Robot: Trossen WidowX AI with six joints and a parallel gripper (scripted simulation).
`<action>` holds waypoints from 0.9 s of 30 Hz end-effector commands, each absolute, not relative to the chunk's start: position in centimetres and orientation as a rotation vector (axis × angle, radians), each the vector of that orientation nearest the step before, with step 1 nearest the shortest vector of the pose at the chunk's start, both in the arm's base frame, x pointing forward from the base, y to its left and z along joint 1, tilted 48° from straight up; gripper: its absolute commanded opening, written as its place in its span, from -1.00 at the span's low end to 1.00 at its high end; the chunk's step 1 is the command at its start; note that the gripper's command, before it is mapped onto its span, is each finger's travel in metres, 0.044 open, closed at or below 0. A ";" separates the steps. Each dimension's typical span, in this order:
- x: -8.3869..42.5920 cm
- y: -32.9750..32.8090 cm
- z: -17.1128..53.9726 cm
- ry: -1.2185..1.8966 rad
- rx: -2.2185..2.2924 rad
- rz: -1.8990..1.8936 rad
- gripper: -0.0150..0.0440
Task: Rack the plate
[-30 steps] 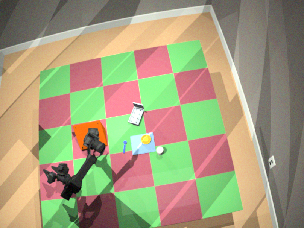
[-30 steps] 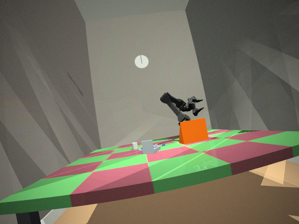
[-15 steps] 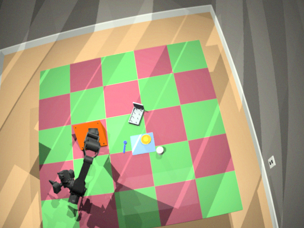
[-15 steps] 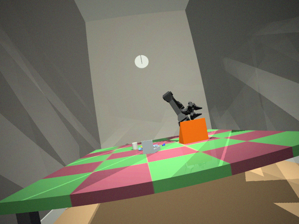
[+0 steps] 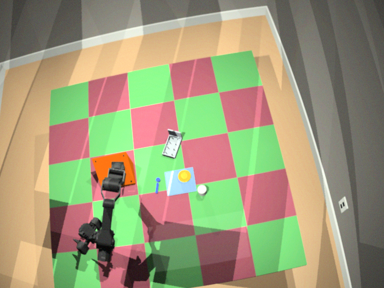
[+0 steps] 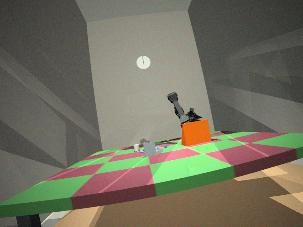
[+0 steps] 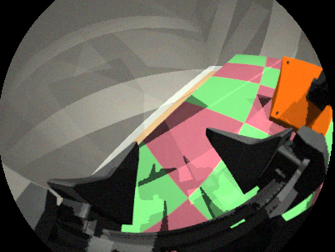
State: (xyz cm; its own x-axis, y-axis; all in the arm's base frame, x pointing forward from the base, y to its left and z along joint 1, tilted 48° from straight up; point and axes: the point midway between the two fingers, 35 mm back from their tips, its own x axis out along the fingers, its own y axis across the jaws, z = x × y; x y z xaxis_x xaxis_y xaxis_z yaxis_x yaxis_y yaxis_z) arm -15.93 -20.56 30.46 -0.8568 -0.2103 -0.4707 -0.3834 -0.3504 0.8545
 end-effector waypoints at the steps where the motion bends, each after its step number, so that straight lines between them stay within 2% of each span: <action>1: -14.6 -22.0 30.2 1.639 -0.890 2.471 0.86; 27: -3.2 -28.4 28.9 1.001 -1.409 3.165 0.86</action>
State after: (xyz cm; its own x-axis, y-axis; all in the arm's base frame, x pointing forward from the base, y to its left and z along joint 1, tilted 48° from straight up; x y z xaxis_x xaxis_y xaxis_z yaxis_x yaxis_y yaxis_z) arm -4.75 -27.77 29.22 -0.6404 -0.5679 -0.5171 0.1151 -0.7366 0.6665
